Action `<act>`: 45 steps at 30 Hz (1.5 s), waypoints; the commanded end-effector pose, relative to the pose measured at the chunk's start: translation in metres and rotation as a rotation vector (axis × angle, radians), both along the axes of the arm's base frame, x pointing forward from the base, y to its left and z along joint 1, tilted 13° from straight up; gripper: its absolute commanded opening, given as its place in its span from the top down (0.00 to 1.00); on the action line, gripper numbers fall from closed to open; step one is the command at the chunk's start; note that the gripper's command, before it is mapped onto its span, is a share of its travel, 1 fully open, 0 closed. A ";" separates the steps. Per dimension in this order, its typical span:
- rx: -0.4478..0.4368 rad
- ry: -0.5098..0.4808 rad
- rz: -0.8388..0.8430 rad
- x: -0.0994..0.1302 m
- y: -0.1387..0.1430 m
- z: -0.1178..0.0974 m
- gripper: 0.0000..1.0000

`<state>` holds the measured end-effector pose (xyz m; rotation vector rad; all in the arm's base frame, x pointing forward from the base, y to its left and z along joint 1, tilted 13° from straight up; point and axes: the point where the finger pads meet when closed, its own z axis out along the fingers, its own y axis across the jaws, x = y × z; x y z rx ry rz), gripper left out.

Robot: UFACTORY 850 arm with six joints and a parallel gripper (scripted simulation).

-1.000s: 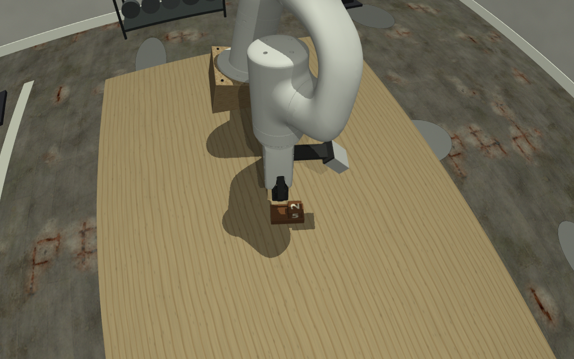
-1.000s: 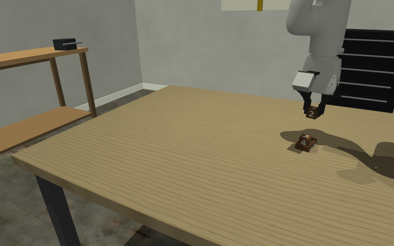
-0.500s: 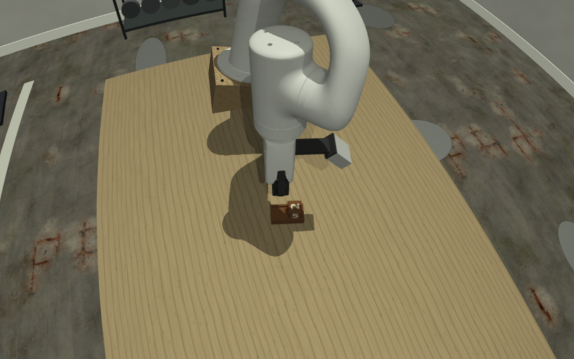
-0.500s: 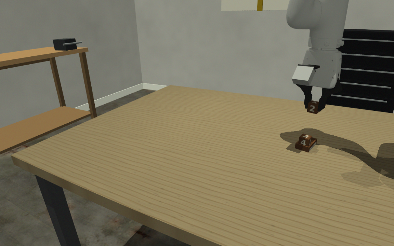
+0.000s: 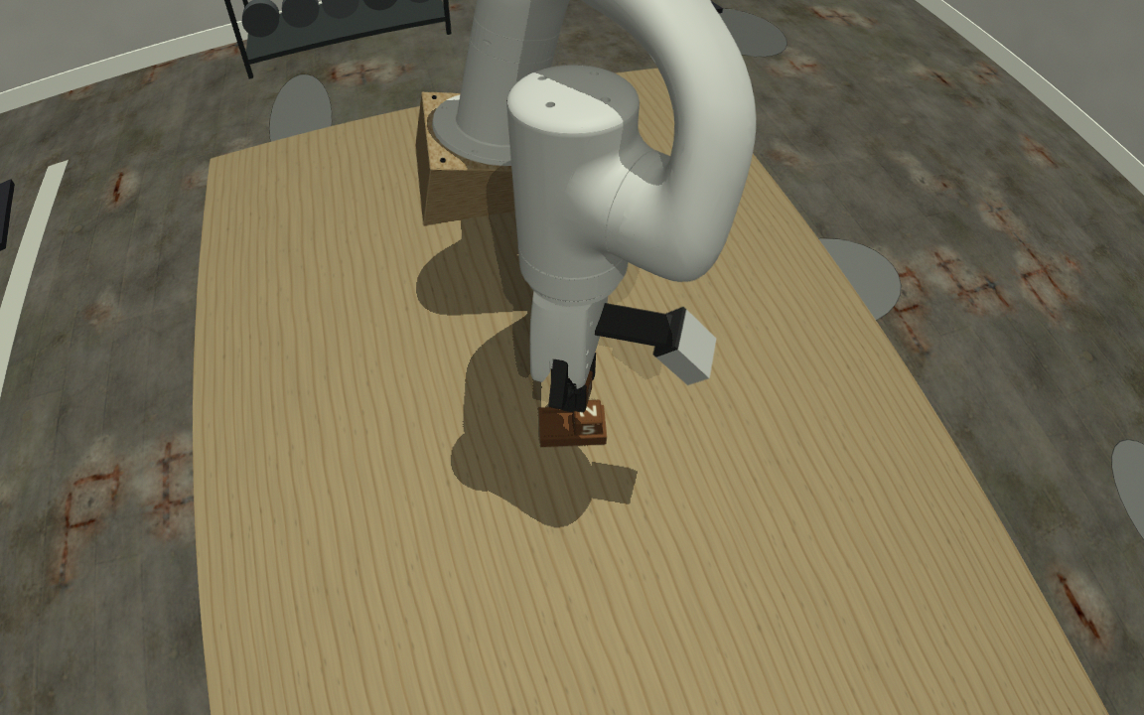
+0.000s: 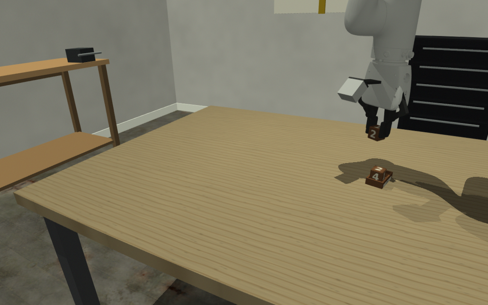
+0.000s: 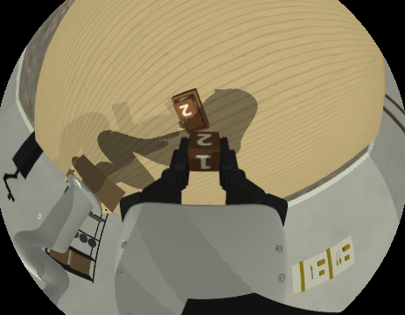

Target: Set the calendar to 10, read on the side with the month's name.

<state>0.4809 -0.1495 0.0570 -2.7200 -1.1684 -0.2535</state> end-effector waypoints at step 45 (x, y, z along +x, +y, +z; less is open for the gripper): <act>0.067 0.244 -0.992 0.085 0.016 0.002 0.73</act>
